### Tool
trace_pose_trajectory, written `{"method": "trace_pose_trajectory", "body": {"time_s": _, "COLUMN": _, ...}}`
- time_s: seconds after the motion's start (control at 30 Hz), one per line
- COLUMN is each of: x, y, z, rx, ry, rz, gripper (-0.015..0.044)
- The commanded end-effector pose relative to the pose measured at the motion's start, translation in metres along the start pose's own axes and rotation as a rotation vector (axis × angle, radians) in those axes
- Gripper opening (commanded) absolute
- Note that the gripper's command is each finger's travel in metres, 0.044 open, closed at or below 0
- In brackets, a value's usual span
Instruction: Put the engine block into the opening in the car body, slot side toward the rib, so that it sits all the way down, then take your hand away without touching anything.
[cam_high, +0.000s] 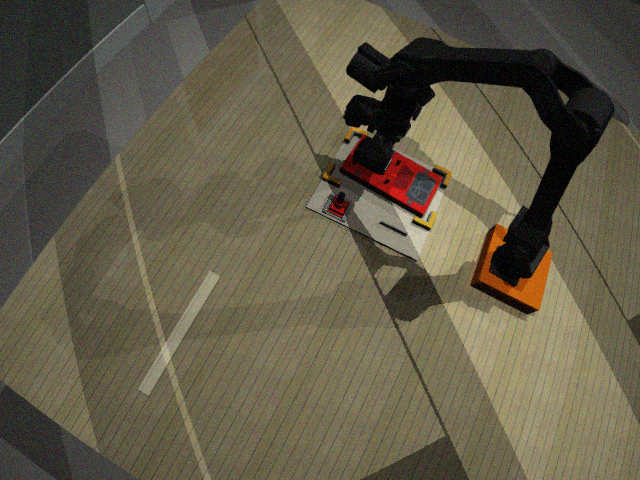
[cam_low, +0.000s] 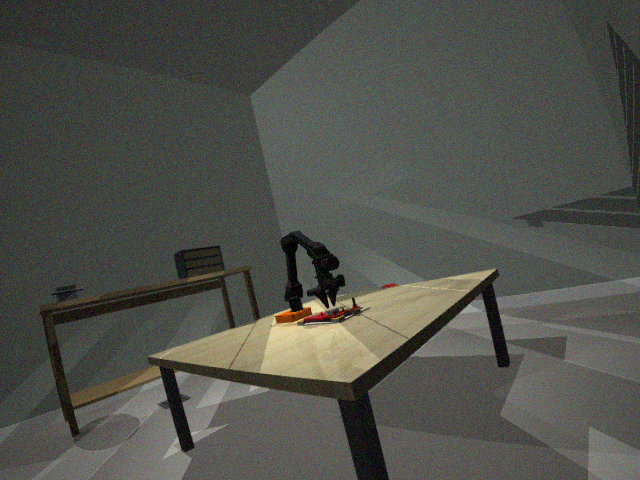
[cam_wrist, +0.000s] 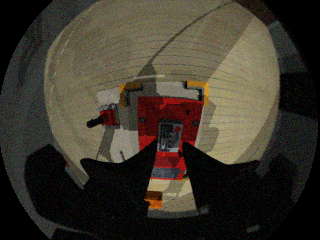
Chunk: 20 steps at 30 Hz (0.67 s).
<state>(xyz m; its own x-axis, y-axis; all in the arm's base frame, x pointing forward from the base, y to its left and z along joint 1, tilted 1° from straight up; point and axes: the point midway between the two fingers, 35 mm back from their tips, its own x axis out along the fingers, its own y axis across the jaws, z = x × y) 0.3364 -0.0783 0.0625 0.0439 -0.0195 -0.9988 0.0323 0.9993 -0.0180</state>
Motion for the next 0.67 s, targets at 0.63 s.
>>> {"method": "trace_pose_trajectory", "body": {"time_s": 0.63, "x": -0.0006, "y": -0.0002, "z": -0.0003, "rx": -0.004, "ry": 0.001, "rz": -0.002, "gripper": 0.0}}
